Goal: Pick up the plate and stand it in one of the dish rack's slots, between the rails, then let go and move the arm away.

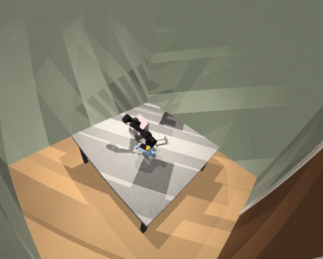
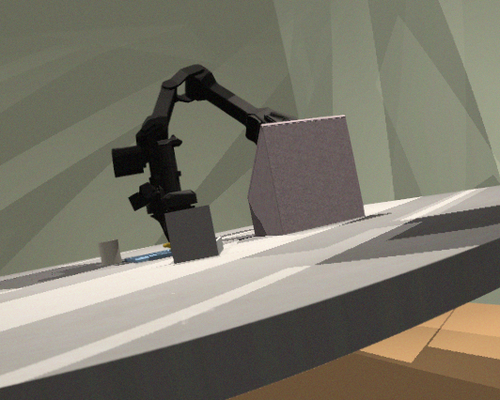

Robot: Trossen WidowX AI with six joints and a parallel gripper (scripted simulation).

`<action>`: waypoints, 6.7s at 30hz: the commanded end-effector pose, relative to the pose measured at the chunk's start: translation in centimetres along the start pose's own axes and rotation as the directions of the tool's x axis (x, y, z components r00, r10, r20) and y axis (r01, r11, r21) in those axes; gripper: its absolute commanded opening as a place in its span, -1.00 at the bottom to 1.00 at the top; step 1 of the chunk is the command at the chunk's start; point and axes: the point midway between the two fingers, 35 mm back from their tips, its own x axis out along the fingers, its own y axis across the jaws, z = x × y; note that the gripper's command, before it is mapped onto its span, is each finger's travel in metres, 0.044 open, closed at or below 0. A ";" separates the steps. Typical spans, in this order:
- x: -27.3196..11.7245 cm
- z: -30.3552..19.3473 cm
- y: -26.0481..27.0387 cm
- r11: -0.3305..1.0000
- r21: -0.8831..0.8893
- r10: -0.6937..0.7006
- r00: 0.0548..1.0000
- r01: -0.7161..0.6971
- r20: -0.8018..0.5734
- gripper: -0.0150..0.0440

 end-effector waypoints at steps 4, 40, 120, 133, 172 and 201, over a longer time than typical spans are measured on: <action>1.1 -0.3 0.0 1.000 -0.009 -0.006 1.000 0.006 -0.007 0.86; -6.4 1.4 1.3 1.000 -0.007 0.027 1.000 -0.027 0.003 -0.49; -7.6 -3.0 12.6 0.815 -0.133 0.525 0.816 -0.564 -0.242 -0.49; -5.6 -3.2 13.2 0.616 -0.321 0.696 0.688 -0.719 -0.205 -0.49; -2.4 -2.7 11.7 0.303 -0.885 0.938 0.275 -0.353 0.211 -0.49; -1.9 -2.4 10.9 0.407 -0.913 0.903 0.158 -0.014 0.400 -0.49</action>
